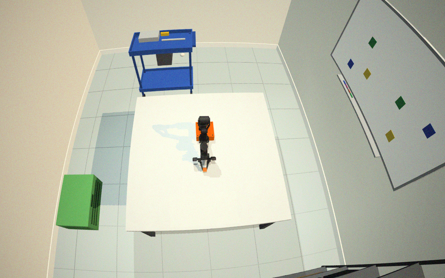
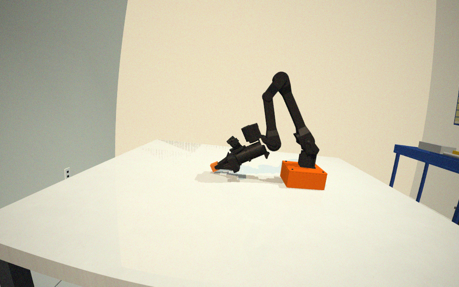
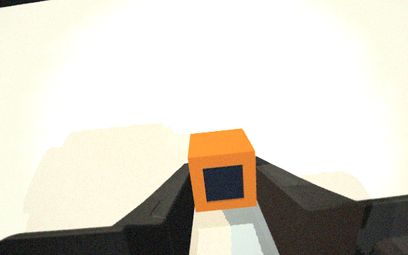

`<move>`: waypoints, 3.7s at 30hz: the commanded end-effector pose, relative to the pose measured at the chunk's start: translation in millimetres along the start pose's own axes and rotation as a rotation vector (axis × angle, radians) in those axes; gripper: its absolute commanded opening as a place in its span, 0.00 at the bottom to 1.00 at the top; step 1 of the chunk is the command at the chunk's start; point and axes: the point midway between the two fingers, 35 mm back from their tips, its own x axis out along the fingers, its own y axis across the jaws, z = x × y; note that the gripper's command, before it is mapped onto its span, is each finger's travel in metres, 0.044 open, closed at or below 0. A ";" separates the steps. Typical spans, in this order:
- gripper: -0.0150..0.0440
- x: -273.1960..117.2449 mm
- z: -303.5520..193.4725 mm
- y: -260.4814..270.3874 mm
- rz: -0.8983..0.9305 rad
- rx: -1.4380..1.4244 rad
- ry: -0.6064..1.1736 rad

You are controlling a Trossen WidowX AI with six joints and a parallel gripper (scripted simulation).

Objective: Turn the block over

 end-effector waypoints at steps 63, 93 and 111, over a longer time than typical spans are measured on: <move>1.00 -43.1 52.7 0.1 0.006 0.003 0.513; 1.00 -27.1 90.0 -1.3 0.007 0.001 1.047; 1.00 -2.9 46.4 -1.9 0.007 0.001 1.053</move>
